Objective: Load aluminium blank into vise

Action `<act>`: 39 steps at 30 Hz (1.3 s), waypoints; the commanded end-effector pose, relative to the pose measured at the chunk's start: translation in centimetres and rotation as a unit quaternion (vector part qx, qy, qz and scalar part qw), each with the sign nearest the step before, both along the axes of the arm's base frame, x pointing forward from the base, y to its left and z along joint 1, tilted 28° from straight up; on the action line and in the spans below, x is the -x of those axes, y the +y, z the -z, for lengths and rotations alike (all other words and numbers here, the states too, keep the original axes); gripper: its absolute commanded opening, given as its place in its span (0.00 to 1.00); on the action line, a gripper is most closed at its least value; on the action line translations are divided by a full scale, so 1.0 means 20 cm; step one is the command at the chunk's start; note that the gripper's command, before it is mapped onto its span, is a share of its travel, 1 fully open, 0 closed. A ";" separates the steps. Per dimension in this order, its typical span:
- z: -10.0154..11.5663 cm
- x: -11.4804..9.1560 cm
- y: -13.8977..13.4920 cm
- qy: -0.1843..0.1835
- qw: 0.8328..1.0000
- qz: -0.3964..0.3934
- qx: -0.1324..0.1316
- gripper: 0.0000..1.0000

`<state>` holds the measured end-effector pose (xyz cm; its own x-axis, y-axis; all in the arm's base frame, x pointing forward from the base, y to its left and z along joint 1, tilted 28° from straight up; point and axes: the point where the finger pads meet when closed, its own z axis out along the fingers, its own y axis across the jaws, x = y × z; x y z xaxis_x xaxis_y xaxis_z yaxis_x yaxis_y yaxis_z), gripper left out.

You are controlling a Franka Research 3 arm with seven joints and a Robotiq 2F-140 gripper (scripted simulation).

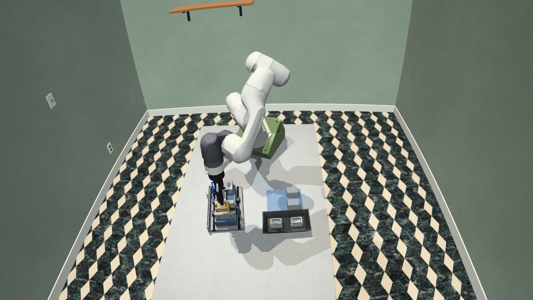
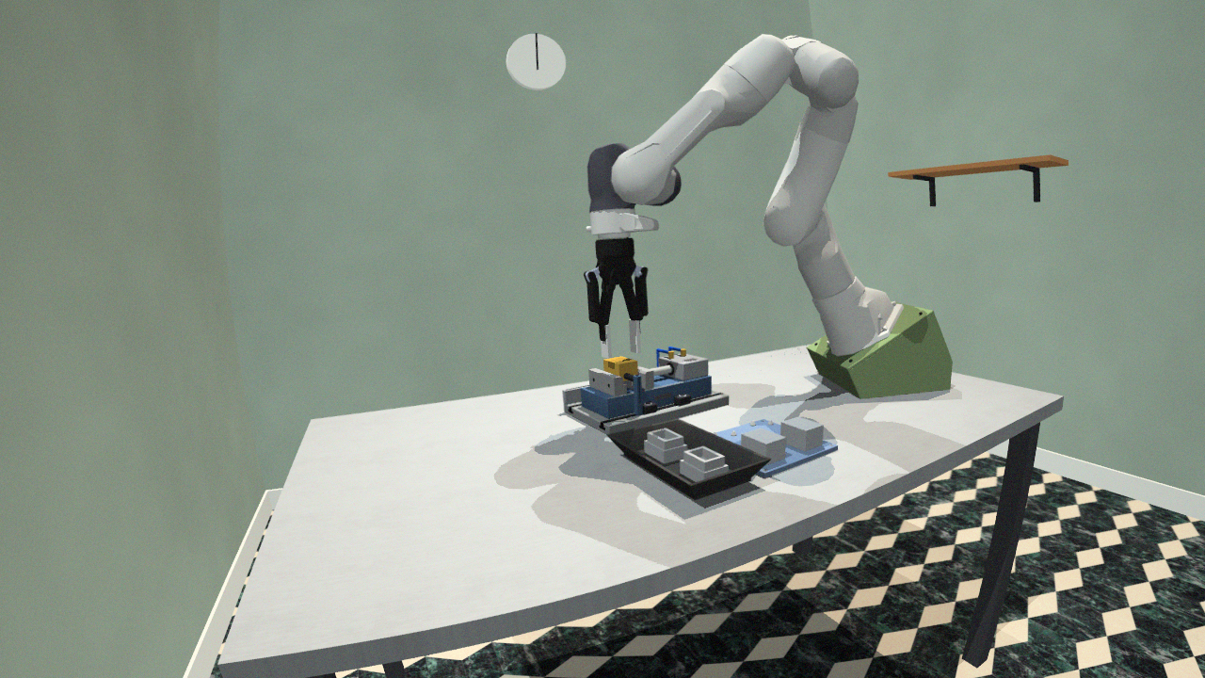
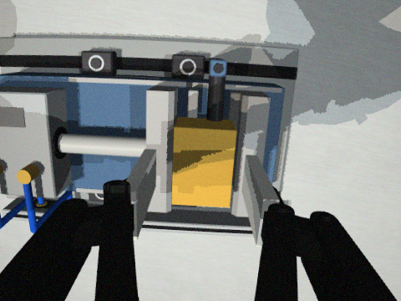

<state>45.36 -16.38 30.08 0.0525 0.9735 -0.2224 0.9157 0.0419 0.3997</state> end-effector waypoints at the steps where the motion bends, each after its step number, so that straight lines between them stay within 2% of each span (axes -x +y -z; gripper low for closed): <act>1: 0.00 -0.01 -0.01 -0.003 1.000 -0.002 0.004 0.40; 39: 0.01 -0.02 -0.02 -0.003 1.000 -0.002 0.004 0.40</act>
<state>45.66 -16.68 29.94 0.0541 0.9721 -0.2284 0.9130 0.0445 0.4056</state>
